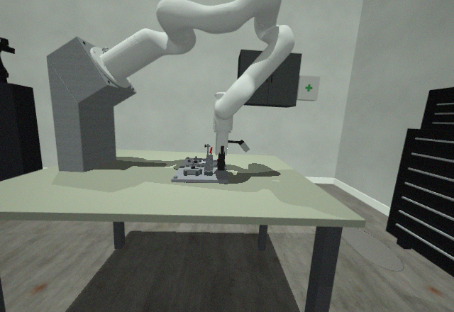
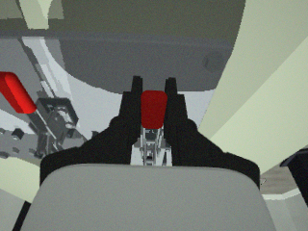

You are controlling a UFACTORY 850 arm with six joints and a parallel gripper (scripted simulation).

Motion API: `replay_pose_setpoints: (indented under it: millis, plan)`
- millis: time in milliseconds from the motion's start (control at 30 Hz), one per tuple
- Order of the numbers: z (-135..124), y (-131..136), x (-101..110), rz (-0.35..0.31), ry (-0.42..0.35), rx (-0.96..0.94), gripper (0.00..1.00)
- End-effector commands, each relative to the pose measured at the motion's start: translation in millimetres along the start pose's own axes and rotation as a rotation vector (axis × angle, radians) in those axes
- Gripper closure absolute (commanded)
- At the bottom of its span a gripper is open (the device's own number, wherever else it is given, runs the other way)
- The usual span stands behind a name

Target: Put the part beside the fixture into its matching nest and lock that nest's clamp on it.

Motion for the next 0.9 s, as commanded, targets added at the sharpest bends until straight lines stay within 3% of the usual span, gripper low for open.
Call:
replay_pose_setpoints:
  millis: [0,867]
  plan:
    - [0.0,0.0,0.2,0.000,0.000,0.000,1.00]
    - [1.5,-0.2,-3.8,0.000,0.000,0.000,1.00]
Point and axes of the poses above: the point where the finger pads meet when closed, its own x axis back along the fingers, its own y axis across the jaws, z = x × y, the point moved 5 cm from there along x, back along the fingers, and after that the axes turned 9 degrees about -x, right-handed, at the moved point
